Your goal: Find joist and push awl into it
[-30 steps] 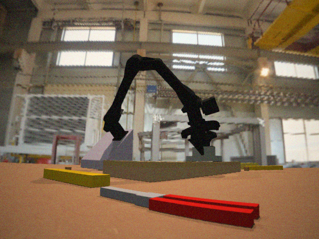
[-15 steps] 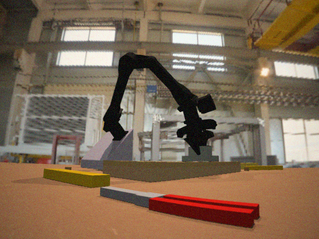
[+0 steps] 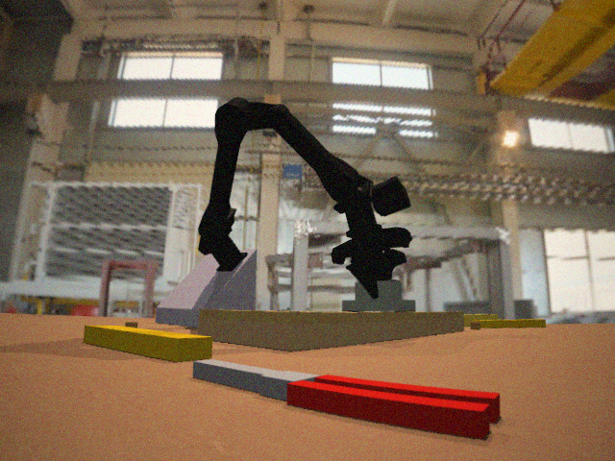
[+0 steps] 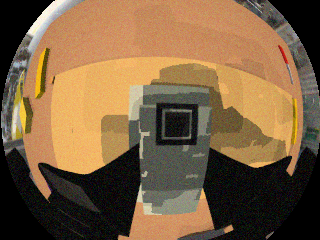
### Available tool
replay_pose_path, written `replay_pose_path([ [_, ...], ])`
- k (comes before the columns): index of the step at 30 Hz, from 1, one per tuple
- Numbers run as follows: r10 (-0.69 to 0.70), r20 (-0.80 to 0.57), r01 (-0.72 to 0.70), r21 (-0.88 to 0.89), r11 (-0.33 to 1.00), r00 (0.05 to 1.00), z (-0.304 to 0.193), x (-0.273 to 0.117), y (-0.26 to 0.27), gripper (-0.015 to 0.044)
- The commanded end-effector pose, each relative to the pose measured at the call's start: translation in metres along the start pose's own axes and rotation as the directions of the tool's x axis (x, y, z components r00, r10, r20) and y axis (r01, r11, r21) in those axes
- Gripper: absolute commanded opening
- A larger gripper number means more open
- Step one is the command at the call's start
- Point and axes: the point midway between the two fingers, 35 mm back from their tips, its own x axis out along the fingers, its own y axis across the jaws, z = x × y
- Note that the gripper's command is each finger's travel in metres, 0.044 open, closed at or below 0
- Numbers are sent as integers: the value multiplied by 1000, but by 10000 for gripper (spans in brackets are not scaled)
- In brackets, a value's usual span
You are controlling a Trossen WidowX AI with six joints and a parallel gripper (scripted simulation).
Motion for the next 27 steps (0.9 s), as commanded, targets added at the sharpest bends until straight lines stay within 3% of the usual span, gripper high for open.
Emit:
replay_pose_path([
  [1,-6,-1,6,2,1000,1000,0,1,-11,0],
  [27,-8,-1,8,1,1000,1000,0,1,-60,0],
])
